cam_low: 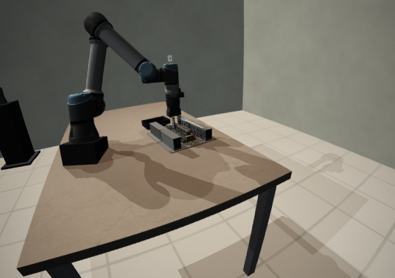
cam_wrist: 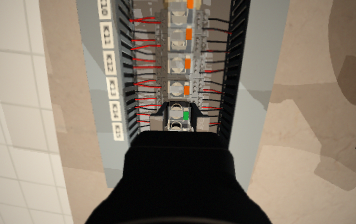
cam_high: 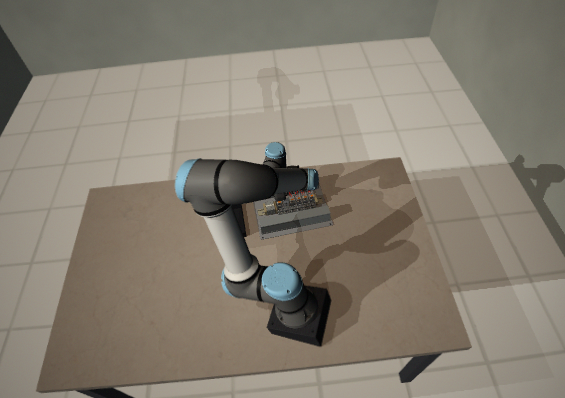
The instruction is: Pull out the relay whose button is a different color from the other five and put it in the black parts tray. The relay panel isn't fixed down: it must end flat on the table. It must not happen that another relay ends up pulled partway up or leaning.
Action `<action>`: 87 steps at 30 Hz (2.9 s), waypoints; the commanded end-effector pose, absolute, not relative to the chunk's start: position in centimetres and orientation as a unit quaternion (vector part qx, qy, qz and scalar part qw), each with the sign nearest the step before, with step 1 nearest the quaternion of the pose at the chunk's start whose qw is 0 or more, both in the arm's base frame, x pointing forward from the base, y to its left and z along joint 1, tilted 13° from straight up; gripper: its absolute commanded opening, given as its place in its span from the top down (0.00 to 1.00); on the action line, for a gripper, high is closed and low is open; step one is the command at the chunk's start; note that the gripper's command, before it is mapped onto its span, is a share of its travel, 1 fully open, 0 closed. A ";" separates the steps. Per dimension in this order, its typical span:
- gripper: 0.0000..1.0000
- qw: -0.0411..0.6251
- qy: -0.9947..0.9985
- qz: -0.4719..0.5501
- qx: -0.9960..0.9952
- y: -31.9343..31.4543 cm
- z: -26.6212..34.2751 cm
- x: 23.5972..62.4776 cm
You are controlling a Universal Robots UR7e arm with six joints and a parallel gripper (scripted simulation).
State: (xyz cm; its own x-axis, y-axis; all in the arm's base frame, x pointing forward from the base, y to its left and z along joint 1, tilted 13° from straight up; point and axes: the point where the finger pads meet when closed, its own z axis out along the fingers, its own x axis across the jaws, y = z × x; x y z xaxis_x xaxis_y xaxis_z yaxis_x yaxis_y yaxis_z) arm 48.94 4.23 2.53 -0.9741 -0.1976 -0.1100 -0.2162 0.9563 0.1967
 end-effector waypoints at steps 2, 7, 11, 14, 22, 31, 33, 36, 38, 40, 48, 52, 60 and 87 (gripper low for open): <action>1.00 0.055 0.987 0.105 -0.104 4.2 2.6 48.9; 1.00 0.057 0.987 0.106 -0.104 4.2 2.6 48.9; 1.00 0.059 0.987 0.106 -0.103 4.2 2.6 48.9; 1.00 0.061 0.987 0.106 -0.103 4.2 2.6 48.9; 1.00 0.069 0.987 0.107 -0.102 4.2 2.6 48.8; 1.00 0.074 0.986 0.107 -0.102 4.2 2.6 48.8; 1.00 0.077 0.986 0.108 -0.102 4.2 2.6 48.8; 1.00 0.081 0.986 0.108 -0.101 4.2 2.6 48.8; 1.00 0.082 0.986 0.108 -0.101 4.2 2.6 48.8; 1.00 0.082 0.986 0.108 -0.101 4.2 2.6 48.8; 1.00 0.086 0.985 0.108 -0.100 4.2 2.6 48.7; 1.00 0.093 0.985 0.109 -0.100 4.2 2.6 48.7; 1.00 0.095 0.984 0.109 -0.100 4.2 2.6 48.7; 1.00 0.075 0.986 0.107 -0.102 4.2 2.5 48.8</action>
State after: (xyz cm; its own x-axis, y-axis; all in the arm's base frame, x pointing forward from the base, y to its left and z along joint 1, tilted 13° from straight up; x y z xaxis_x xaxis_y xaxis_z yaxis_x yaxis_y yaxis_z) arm 48.67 4.17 2.58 -0.9649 -0.1788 -0.1925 -0.2165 0.9562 0.1969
